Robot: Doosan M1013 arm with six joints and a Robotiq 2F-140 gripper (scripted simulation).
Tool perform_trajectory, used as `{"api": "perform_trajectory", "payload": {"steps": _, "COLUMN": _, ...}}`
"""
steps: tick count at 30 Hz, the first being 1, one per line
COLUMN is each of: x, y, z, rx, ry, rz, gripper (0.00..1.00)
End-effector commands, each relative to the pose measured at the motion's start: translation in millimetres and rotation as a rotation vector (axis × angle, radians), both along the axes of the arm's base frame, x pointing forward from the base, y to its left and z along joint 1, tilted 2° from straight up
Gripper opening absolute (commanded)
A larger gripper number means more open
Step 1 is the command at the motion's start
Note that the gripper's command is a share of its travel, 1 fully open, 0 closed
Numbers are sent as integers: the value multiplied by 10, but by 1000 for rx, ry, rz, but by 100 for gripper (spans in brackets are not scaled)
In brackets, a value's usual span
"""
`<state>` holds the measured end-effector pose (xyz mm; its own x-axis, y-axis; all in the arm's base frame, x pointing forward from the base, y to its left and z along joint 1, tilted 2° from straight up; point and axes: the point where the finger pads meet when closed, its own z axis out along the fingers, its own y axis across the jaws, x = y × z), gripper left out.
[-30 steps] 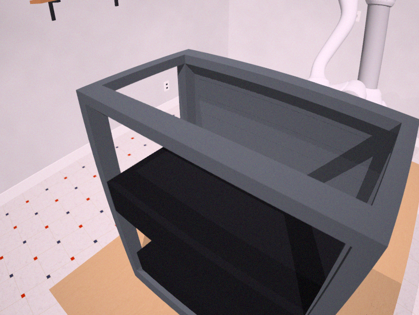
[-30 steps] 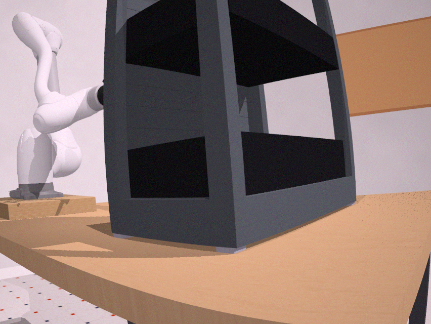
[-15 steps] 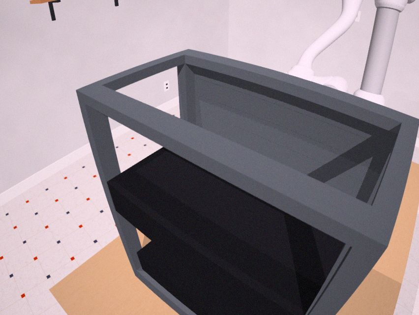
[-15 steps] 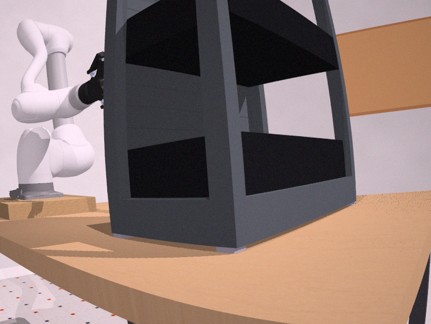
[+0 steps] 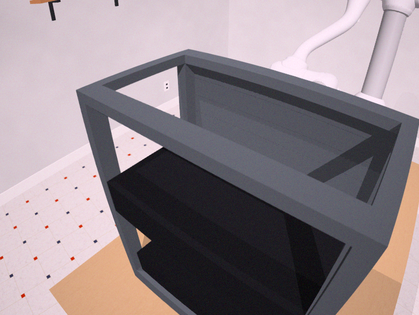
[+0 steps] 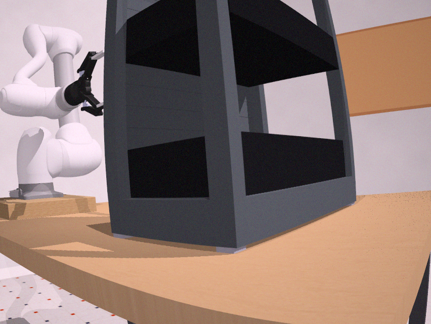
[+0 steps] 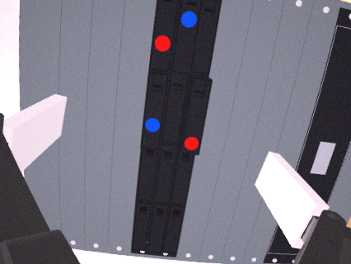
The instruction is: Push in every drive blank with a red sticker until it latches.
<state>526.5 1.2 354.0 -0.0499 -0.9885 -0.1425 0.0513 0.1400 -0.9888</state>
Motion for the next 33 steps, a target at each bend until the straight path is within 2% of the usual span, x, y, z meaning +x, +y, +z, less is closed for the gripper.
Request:
{"api": "perform_trajectory", "payload": {"steps": 1, "x": -24, "y": -70, "z": -13, "rx": -43, "ry": 5, "rz": 1, "gripper": 100}}
{"api": "perform_trajectory", "payload": {"steps": 7, "x": -62, "y": -163, "z": -40, "rx": -103, "ry": 14, "rz": -8, "gripper": 100}}
{"api": "perform_trajectory", "payload": {"steps": 13, "x": -83, "y": -209, "z": -55, "rx": -133, "ry": 19, "rz": -13, "gripper": 100}}
{"api": "perform_trajectory", "payload": {"steps": 33, "x": -90, "y": -225, "z": -61, "rx": -144, "ry": 21, "rz": -14, "gripper": 100}}
